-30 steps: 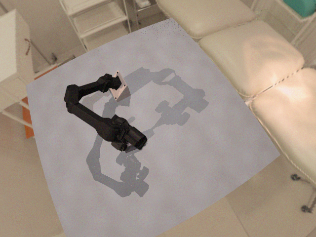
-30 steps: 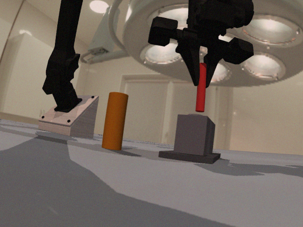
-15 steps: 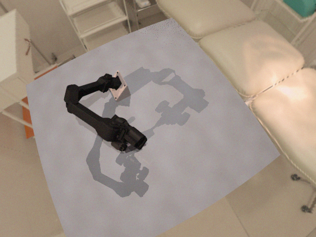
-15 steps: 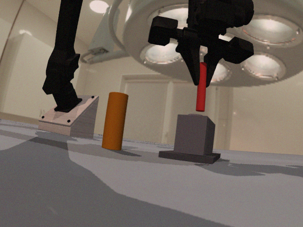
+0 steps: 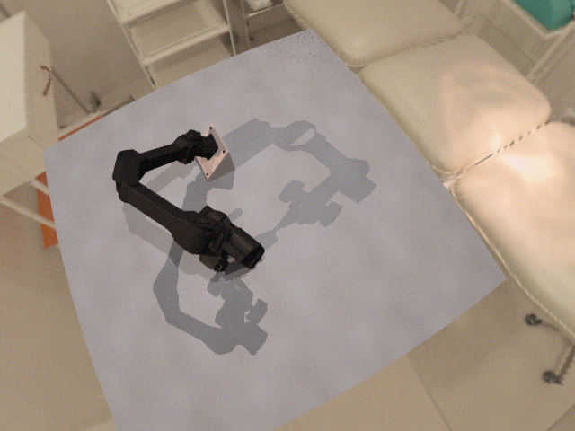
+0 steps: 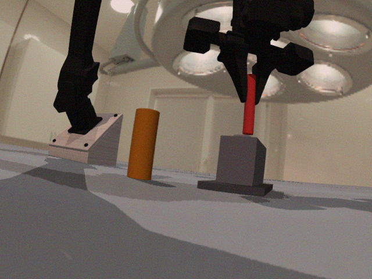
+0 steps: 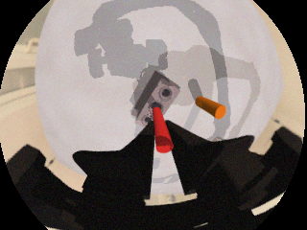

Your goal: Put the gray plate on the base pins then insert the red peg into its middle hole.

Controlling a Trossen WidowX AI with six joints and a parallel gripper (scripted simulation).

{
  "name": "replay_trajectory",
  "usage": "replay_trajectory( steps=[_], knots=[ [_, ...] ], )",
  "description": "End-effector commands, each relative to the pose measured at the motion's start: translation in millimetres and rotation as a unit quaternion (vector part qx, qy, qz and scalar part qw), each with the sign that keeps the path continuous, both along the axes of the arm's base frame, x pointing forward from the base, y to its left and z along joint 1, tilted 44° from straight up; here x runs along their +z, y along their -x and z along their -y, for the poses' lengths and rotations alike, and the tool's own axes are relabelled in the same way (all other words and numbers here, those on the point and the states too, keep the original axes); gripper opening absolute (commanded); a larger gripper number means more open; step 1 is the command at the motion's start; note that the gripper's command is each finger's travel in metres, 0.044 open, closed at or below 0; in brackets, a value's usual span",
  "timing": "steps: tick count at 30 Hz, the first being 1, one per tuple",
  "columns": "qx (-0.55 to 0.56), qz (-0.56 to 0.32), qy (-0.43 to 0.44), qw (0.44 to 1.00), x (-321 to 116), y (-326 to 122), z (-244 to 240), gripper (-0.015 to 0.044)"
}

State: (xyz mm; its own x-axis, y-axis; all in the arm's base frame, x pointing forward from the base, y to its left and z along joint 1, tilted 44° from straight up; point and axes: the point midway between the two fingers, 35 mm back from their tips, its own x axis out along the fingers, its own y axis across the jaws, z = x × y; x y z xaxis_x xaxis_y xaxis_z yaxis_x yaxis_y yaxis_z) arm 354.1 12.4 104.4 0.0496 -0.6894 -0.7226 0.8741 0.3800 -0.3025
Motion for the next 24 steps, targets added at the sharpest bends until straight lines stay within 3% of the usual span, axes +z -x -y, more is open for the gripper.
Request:
replay_trajectory(
  steps=[1, 24],
  knots=[
    [0.002, -0.001, 0.002, 1.0, -3.0, -0.1, 3.8, 0.0],
    [0.001, -0.002, 0.001, 1.0, -7.7, -0.9, 9.3, 0.0]
  ],
)
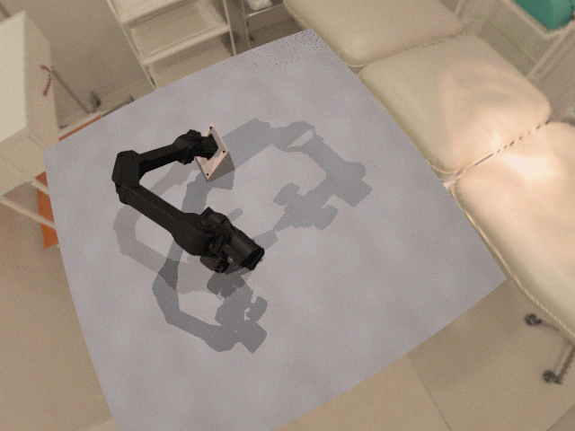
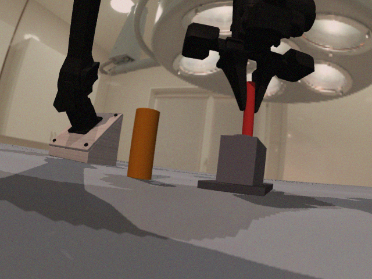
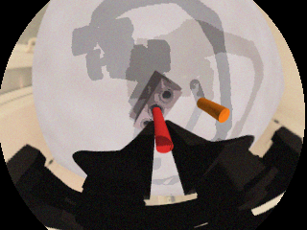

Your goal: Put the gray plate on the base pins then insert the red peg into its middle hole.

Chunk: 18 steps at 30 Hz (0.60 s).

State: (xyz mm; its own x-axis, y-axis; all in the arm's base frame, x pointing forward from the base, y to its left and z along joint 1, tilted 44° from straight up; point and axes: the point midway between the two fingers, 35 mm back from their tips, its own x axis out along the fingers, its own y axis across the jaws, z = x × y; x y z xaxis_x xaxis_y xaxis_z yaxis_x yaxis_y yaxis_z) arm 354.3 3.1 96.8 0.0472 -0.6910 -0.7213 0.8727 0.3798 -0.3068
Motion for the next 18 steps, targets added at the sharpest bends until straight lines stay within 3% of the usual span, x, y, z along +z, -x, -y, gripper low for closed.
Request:
replay_trajectory(
  steps=[1, 15, 18],
  knots=[
    [0.0, 0.0, 0.0, 1.0, -0.2, -1.1, 0.5, 0.0],
    [-0.002, 0.0, 0.0, 1.0, -0.4, -1.1, 1.8, 0.0],
    [-0.002, 0.0, 0.0, 1.0, -0.4, -1.1, 1.8, 0.0079]
  ],
)
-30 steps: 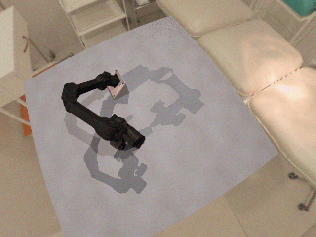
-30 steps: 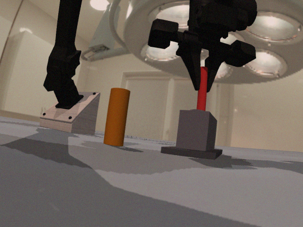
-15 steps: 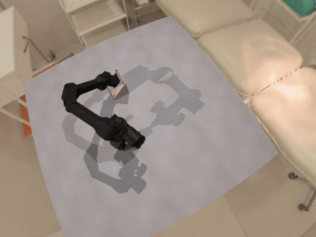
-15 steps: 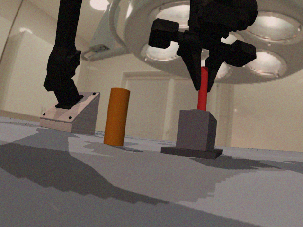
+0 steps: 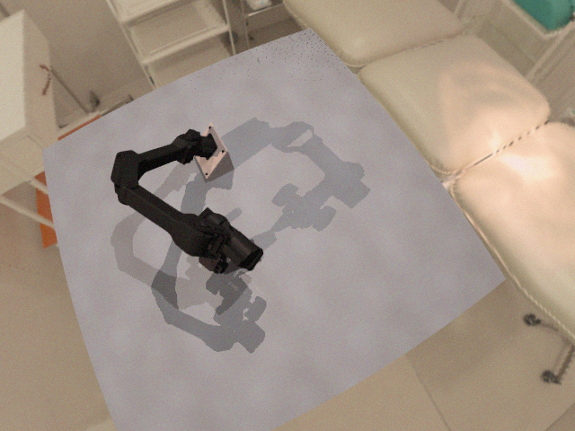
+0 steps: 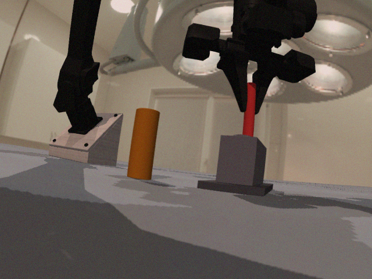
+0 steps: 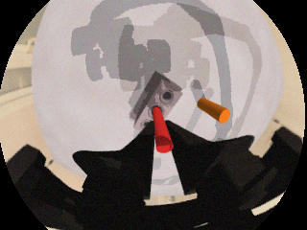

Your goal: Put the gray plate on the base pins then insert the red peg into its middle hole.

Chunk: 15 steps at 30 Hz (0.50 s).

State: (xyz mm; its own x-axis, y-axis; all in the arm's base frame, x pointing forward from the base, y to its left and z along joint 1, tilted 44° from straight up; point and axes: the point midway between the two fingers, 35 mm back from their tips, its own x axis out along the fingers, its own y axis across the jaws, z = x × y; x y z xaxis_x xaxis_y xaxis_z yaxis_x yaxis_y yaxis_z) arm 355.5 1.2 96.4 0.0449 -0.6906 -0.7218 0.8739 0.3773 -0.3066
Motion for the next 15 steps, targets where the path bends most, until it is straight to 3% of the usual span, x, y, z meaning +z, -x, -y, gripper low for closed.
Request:
replay_trajectory(
  steps=[1, 3, 15],
  knots=[
    [0.0, 0.0, 0.0, 1.0, 0.1, 0.1, -0.1, 0.0105],
    [0.0, 0.0, 0.0, 1.0, 0.1, 0.1, -0.1, 0.015],
    [0.002, 0.0, 0.001, 1.0, 1.1, 0.2, -1.2, 0.015]
  ],
)
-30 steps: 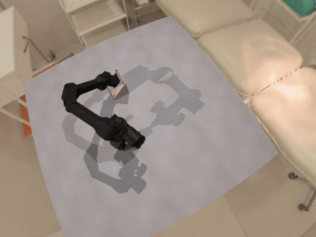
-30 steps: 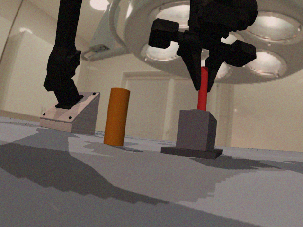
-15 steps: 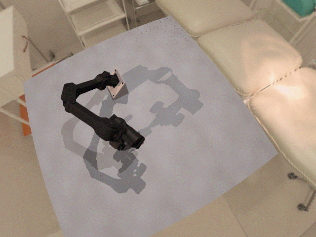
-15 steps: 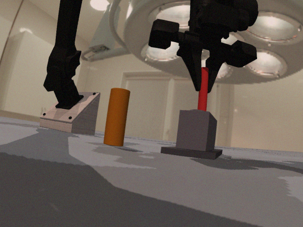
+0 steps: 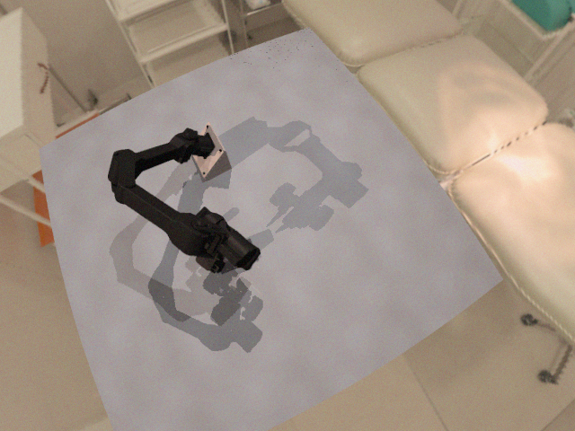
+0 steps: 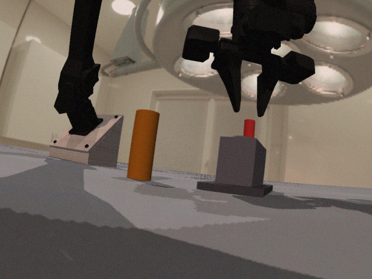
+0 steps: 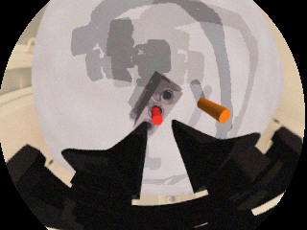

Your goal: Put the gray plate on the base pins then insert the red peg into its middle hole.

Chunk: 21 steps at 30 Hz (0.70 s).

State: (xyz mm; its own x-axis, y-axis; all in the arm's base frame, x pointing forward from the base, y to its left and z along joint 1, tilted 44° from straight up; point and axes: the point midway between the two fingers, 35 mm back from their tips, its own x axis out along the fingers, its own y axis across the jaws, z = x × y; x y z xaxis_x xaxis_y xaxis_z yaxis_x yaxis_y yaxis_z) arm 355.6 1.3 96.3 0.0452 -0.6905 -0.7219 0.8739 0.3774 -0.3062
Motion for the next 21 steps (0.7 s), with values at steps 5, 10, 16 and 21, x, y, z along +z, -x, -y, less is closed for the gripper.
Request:
replay_trajectory(
  steps=[5, 10, 16, 21],
  knots=[
    [0.005, 0.0, 0.002, 1.0, 3.5, 1.1, -3.7, 0.015],
    [0.005, 0.0, 0.002, 1.0, 5.4, 1.8, -5.7, 0.015],
    [0.005, 0.0, 0.002, 1.0, 7.7, 2.8, -7.9, 0.015],
    [0.005, 0.0, 0.002, 1.0, 9.8, 3.6, -9.6, 0.015]
  ],
)
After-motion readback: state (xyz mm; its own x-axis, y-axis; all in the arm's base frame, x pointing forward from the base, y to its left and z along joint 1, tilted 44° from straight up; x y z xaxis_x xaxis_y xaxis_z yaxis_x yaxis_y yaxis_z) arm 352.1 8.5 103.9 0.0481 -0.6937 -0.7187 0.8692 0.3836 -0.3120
